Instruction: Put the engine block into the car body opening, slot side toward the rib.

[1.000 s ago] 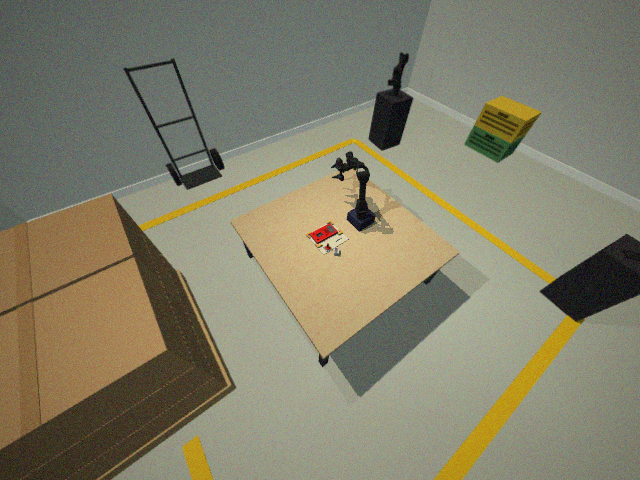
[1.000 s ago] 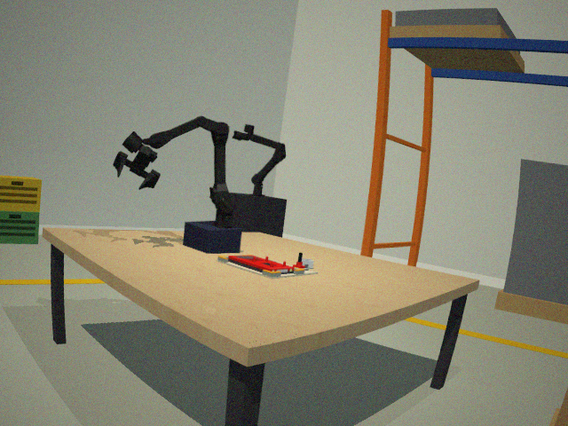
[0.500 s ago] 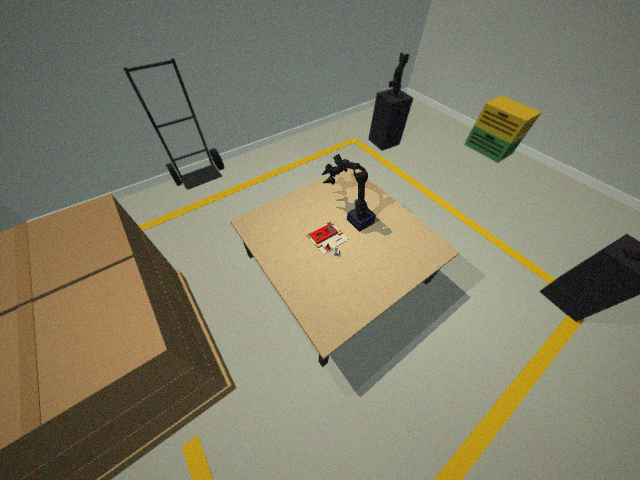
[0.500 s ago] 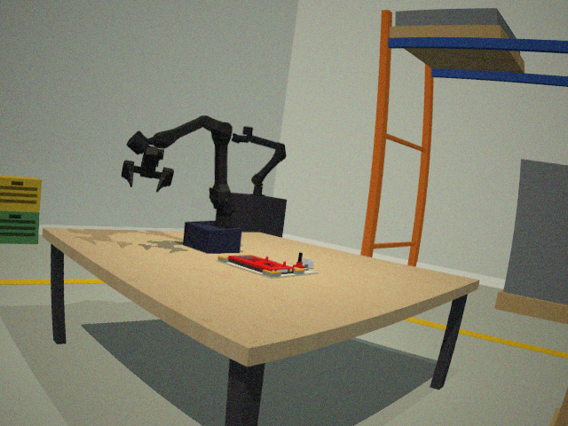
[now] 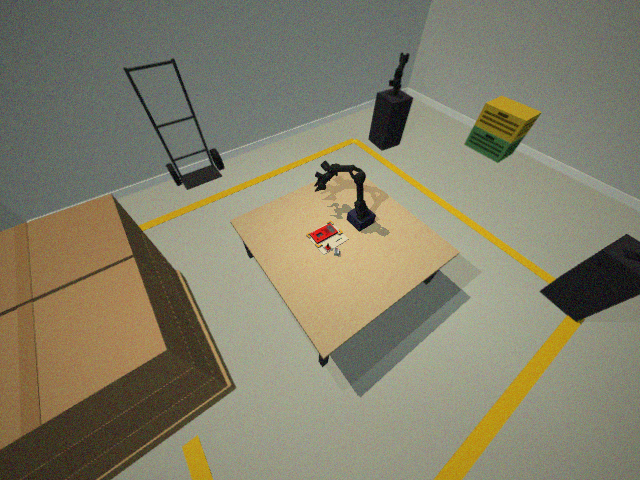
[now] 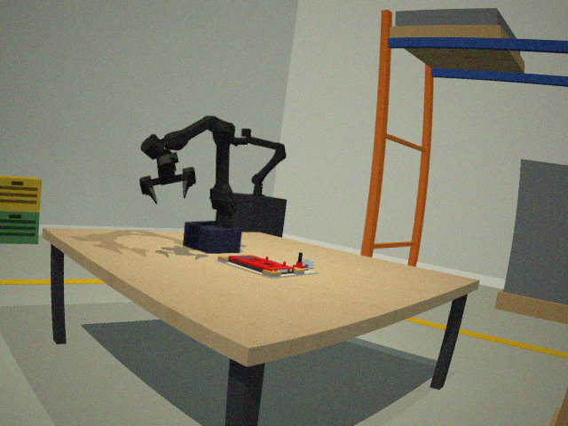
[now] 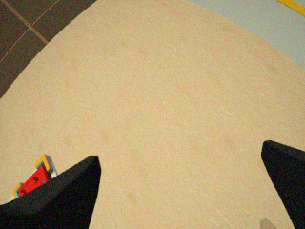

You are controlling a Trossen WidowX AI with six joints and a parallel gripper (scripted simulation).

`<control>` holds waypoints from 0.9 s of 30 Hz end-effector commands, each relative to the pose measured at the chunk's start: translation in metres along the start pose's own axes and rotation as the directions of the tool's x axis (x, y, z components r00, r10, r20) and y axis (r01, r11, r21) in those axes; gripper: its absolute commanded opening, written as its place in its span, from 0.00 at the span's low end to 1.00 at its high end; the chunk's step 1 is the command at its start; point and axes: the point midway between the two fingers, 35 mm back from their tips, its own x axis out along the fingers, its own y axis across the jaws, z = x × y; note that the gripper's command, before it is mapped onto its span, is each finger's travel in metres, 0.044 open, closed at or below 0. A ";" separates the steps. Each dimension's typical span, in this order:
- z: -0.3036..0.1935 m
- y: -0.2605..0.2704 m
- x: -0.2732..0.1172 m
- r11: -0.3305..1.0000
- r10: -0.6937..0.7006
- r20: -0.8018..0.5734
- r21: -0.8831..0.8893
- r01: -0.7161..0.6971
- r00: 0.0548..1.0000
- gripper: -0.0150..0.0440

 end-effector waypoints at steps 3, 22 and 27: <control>0.009 0.042 0.024 0.997 0.077 -0.048 0.025 -0.076 0.996 1.00; -0.009 0.153 0.078 0.943 0.163 -0.278 0.326 -0.067 0.946 1.00; -0.020 0.188 0.090 0.899 0.176 -0.356 0.437 -0.003 0.918 1.00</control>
